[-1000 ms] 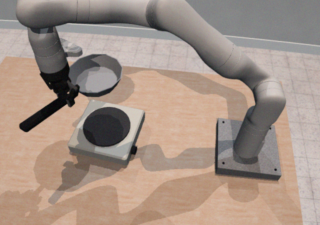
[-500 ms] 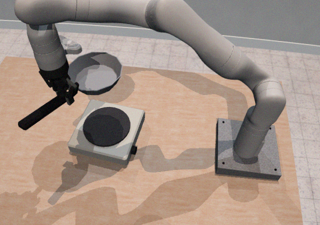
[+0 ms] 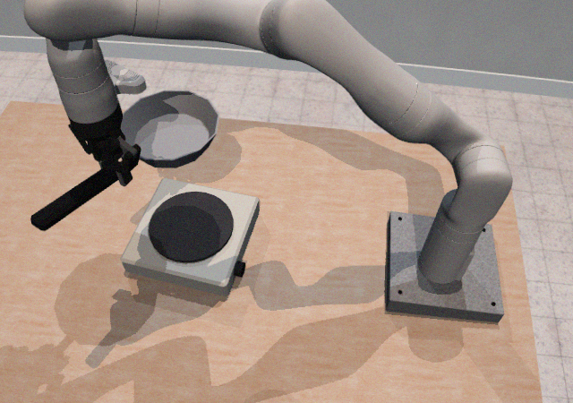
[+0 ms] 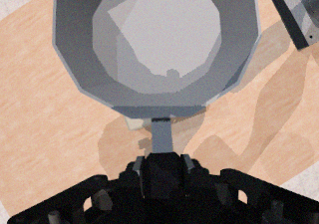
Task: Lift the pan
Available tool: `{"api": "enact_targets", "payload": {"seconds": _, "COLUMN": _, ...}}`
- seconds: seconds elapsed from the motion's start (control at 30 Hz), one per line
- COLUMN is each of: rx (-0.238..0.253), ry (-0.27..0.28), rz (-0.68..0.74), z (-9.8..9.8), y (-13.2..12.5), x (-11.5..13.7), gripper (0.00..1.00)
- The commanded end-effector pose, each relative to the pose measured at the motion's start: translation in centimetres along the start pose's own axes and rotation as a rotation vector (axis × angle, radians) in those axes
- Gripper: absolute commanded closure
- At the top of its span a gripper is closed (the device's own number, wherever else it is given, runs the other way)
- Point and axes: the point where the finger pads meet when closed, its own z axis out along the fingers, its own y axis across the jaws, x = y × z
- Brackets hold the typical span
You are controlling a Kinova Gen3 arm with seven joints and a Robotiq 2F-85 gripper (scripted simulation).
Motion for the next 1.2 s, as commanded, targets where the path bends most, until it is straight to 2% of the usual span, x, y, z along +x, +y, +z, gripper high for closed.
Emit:
{"api": "enact_targets", "payload": {"seconds": 0.0, "rx": 0.003, "ry": -0.003, "rz": 0.0, "z": -0.26, "y": 0.02, "x": -0.07, "gripper": 1.0}}
{"api": "enact_targets", "payload": {"seconds": 1.17, "rx": 0.002, "ry": -0.003, "rz": 0.0, "z": -0.77, "y": 0.09, "x": -0.04, "gripper": 1.0}}
